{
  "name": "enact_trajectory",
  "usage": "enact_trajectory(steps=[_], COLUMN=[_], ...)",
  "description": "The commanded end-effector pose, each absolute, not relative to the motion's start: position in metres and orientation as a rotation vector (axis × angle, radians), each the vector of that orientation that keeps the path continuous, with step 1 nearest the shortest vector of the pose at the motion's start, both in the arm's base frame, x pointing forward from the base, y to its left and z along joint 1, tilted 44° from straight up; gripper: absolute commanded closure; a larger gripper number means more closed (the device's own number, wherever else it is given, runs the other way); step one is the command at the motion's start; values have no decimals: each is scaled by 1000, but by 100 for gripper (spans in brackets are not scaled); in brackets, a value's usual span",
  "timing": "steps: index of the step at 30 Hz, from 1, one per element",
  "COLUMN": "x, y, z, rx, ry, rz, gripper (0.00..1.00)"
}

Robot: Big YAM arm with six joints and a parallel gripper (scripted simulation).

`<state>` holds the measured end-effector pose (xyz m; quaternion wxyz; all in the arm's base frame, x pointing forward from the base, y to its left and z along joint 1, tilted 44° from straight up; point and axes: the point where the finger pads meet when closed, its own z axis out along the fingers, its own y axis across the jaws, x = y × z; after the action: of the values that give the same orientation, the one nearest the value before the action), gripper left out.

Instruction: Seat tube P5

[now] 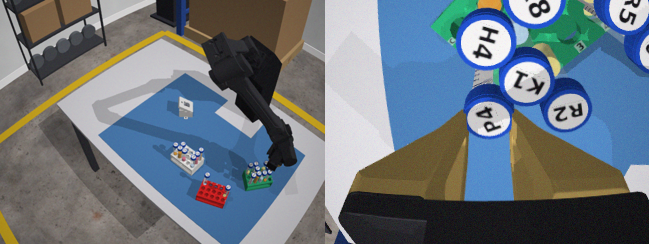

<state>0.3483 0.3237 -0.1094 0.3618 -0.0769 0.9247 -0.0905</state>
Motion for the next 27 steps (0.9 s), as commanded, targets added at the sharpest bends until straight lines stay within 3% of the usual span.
enact_trajectory(steps=[1, 15, 16, 27], x=[353, 353, 353, 349], y=[313, 313, 313, 324], z=[-115, -115, -115, -107], rx=[-190, -190, -190, -196], ry=[2385, 2385, 2385, 2376], rz=[-266, -266, -266, -234], gripper=[100, 100, 76, 76])
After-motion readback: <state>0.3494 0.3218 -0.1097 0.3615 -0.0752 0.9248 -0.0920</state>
